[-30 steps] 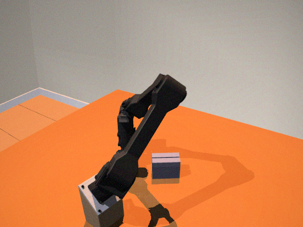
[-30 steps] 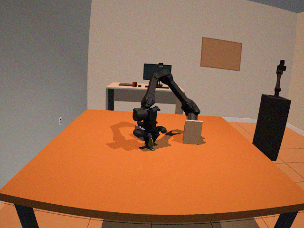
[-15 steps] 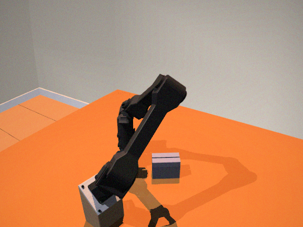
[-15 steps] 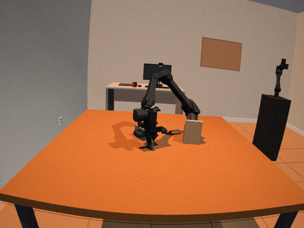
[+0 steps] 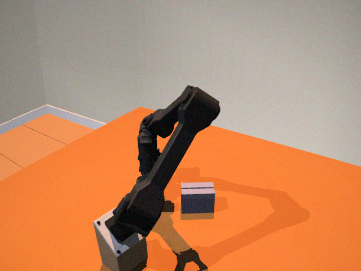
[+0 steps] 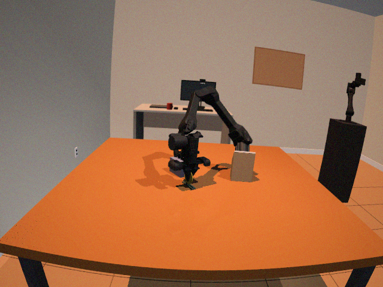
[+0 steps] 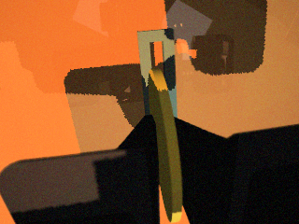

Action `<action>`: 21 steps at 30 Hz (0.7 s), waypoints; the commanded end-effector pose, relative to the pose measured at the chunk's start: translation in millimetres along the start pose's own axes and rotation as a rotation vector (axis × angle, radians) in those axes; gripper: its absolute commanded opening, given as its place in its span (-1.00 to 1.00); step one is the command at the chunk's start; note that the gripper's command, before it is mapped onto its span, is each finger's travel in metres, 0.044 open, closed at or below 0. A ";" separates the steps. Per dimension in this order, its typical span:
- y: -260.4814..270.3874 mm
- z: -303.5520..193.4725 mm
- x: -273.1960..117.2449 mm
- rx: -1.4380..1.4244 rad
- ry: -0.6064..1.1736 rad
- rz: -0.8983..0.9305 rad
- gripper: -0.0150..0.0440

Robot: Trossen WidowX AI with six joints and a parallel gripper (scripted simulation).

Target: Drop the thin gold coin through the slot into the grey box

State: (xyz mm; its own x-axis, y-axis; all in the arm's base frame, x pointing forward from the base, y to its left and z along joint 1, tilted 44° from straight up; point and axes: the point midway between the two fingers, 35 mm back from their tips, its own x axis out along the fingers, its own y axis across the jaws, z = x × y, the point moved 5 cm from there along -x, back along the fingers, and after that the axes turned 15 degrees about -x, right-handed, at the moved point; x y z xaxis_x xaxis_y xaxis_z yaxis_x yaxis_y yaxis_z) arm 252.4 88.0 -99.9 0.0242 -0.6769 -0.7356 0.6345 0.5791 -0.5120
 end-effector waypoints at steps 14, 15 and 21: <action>3.4 3.3 -44.2 0.005 0.013 -0.002 -0.49; 3.3 3.3 -46.7 0.004 0.013 -0.003 -0.49; 2.0 3.3 -61.7 0.000 0.016 -0.010 -0.49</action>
State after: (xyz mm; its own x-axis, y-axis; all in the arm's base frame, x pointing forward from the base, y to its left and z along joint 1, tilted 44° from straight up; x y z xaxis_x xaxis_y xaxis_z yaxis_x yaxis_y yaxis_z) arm 254.6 123.3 -62.2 0.0088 -0.6795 -0.7336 0.6288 0.5742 -0.5243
